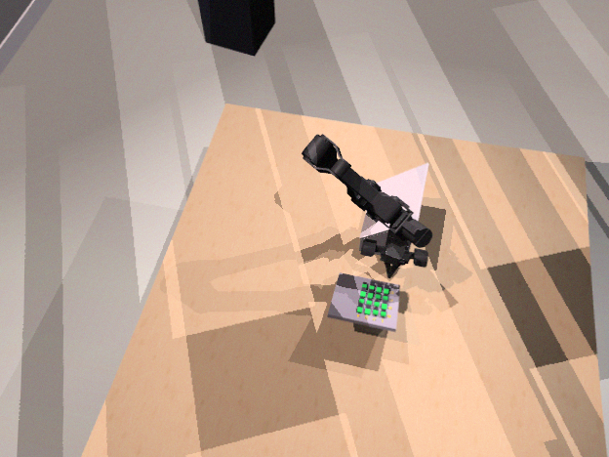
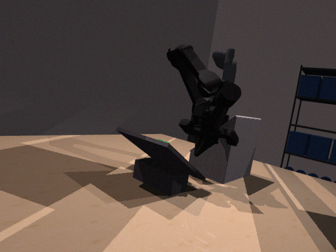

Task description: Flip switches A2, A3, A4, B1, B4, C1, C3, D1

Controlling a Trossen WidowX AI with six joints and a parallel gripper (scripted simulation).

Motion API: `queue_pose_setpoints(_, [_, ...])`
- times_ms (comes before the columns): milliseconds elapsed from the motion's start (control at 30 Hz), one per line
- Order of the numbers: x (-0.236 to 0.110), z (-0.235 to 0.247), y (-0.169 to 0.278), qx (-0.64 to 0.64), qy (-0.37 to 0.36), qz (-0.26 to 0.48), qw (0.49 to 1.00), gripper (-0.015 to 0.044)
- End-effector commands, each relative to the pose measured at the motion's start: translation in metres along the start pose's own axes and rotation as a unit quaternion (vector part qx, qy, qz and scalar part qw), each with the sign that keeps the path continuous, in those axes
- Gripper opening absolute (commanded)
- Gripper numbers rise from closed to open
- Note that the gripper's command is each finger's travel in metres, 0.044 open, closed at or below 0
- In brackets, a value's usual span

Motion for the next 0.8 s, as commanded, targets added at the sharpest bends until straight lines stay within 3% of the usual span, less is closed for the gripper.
queue_pose_setpoints(0, [0.004, 0.000, 0.000, -0.003, 0.003, -0.004, 1.000, 0.0000])
queue_pose_setpoints(767, [0.029, -0.001, 0.001, -0.003, 0.003, -0.004, 1.000, 0.0000])
Point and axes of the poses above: the point midway between the two fingers, 35 mm back from their tips, its own x axis out along the fingers, its own z axis across the jaws, y = z × x, the point moved 2 cm from there along -x, back along the fingers, and after that the axes turned 9 degrees about -x, right-handed, at the moved point
